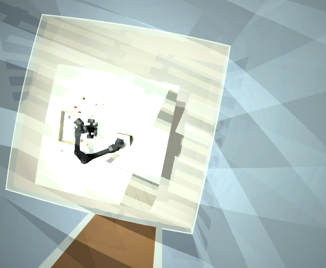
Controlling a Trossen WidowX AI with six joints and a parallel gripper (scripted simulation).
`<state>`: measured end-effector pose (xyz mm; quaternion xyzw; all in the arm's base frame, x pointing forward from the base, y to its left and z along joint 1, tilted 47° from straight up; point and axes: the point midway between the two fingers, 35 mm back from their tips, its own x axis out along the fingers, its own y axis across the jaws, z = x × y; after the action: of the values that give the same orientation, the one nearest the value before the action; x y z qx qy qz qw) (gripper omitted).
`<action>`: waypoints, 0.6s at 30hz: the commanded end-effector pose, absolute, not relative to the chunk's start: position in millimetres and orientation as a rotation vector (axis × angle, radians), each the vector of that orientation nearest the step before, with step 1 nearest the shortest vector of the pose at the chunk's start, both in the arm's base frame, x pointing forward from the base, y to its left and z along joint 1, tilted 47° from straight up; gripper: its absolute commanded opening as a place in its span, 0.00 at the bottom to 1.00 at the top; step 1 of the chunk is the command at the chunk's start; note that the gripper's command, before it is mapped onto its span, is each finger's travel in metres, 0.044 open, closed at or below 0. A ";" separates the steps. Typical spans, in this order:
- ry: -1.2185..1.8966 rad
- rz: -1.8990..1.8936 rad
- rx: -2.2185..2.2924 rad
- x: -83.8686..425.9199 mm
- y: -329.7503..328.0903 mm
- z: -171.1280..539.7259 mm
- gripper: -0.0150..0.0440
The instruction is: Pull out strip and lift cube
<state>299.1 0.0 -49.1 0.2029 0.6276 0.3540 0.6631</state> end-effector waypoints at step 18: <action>1.442 0.806 0.453 262.5 -2.7 -54.6 0.25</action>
<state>273.5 -4.9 -52.1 0.2026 0.6276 0.3535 0.6634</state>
